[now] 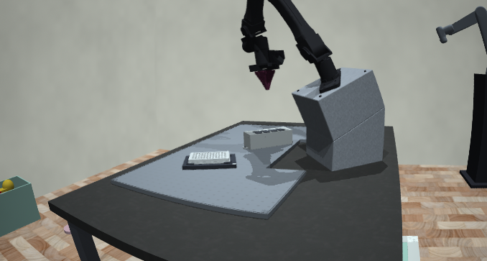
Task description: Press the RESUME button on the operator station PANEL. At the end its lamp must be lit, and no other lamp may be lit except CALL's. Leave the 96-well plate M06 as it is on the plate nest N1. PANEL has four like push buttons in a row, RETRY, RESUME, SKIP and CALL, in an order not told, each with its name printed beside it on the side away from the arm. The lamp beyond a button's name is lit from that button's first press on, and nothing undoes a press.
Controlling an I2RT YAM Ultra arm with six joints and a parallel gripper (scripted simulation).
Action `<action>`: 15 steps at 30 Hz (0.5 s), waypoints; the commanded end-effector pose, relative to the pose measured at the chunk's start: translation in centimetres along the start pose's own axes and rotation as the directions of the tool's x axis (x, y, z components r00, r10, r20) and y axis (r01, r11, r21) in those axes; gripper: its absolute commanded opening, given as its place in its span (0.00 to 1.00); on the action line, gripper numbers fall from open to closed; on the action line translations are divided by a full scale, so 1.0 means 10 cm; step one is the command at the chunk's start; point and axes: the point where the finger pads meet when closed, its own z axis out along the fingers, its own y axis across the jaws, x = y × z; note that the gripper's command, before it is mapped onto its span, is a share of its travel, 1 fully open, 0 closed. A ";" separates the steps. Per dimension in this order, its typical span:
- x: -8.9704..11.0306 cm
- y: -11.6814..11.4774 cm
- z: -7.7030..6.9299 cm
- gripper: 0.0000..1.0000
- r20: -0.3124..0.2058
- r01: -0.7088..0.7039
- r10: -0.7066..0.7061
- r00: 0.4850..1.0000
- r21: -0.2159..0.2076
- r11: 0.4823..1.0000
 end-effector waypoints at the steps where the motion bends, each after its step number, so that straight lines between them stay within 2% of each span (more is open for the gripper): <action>1: 0.01 0.06 -0.01 0.00 0.015 0.118 -0.117 0.993 -0.050 0.992; 6: 0.08 0.01 0.13 0.00 0.020 0.280 -0.280 0.960 -0.057 0.958; 8: 0.04 0.01 0.11 0.00 0.025 0.328 -0.327 0.945 -0.065 0.942; 9: 0.11 -0.01 0.17 0.00 0.024 0.375 -0.374 0.927 -0.061 0.925; 11: 0.12 -0.02 0.20 0.00 0.026 0.435 -0.435 0.900 -0.065 0.898; 12: 0.08 -0.02 0.19 0.00 0.030 0.428 -0.427 0.904 -0.068 0.901; 15: 0.16 -0.05 0.27 0.00 0.032 0.528 -0.527 0.849 -0.068 0.846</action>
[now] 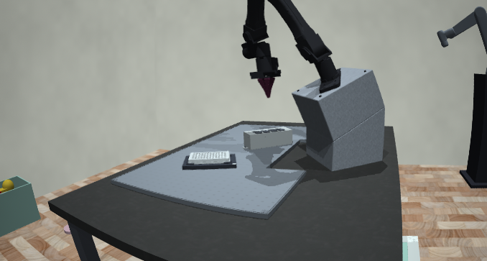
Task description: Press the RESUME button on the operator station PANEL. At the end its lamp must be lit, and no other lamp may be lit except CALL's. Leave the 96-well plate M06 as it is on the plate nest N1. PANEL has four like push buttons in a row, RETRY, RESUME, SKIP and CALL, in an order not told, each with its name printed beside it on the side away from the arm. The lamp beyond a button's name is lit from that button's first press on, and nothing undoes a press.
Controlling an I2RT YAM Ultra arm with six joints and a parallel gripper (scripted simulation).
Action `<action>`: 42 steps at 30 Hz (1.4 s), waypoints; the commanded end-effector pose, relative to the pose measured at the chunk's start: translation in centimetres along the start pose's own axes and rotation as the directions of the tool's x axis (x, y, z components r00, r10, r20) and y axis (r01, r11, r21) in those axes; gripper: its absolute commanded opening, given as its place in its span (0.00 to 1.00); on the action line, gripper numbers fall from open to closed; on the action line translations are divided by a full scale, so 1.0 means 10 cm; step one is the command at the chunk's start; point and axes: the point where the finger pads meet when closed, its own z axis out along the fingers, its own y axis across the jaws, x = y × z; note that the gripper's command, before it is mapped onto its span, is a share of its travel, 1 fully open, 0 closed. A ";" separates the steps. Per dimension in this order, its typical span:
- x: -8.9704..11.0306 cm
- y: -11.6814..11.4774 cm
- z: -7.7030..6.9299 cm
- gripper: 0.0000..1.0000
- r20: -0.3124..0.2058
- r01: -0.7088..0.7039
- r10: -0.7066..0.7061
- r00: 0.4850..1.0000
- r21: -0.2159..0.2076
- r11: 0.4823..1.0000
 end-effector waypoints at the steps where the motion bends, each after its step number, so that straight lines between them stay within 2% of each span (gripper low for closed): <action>1: 0.02 0.07 0.03 0.00 0.034 0.184 -0.182 0.983 -0.050 0.982; 4: 0.00 0.04 0.04 0.00 0.041 0.203 -0.201 0.979 -0.052 0.978; 6: 0.08 0.04 0.11 0.00 0.041 0.281 -0.279 0.959 -0.050 0.959; 8: 0.06 0.03 0.10 0.00 0.045 0.335 -0.333 0.942 -0.056 0.941; 10: 0.14 0.02 0.17 0.00 0.045 0.406 -0.404 0.914 -0.056 0.912; 12: 0.08 0.00 0.16 0.00 0.055 0.425 -0.422 0.905 -0.058 0.903; 13: 0.17 0.00 0.21 0.00 0.050 0.471 -0.469 0.882 -0.057 0.880; 18: 0.22 -0.04 0.28 0.00 0.063 0.606 -0.603 0.795 -0.059 0.793; 20: 0.22 -0.04 0.28 0.00 0.063 0.606 -0.603 0.795 -0.059 0.793; 23: 0.29 -0.07 0.34 0.00 0.069 0.686 -0.683 0.727 -0.059 0.725; 25: 0.24 -0.08 0.33 0.00 0.076 0.676 -0.672 0.736 -0.058 0.734; 27: 0.19 0.03 0.28 0.00 0.101 0.684 -0.677 0.729 -0.066 0.727; 42: 0.19 0.00 0.31 0.00 0.090 0.679 -0.673 0.734 -0.059 0.732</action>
